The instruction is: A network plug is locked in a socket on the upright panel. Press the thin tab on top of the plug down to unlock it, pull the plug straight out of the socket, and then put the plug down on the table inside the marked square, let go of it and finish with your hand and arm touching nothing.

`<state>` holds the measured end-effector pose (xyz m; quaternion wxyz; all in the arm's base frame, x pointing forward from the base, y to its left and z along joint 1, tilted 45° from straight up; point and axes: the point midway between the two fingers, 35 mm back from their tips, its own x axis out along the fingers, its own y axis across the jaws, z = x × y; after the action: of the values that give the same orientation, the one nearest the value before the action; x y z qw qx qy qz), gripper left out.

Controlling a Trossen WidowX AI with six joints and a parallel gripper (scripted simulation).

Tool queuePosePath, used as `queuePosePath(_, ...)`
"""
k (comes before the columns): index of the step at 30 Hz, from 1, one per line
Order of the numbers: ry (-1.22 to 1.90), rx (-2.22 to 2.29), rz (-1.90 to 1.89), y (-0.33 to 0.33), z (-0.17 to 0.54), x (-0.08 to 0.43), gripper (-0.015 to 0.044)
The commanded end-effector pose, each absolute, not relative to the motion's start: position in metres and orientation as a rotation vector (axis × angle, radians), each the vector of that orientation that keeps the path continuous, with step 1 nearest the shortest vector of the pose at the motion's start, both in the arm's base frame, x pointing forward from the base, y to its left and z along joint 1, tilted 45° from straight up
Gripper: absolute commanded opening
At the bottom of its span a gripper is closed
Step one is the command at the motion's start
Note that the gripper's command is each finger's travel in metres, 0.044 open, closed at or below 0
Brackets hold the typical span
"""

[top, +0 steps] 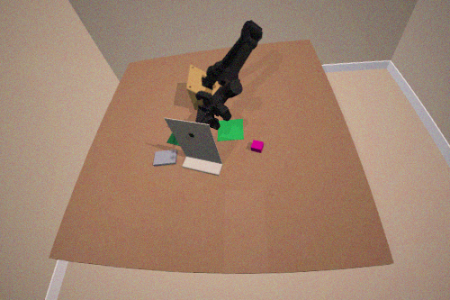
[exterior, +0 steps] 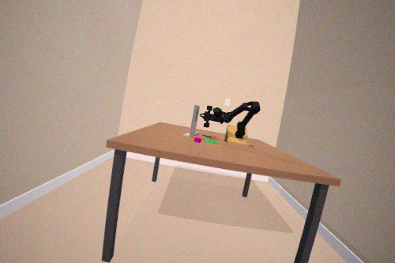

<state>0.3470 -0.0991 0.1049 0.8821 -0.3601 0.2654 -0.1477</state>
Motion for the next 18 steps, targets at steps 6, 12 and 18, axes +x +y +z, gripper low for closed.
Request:
queuePosePath(6,0.560,-0.749,-0.310,-0.0973,0.1045,0.3421,0.0000)
queuePosePath(12,0.560,-0.749,-0.310,-0.0960,0.1055,0.3402,0.0000)
queuePosePath(18,0.560,-0.749,-0.309,-0.0948,0.1065,0.3382,0.0000)
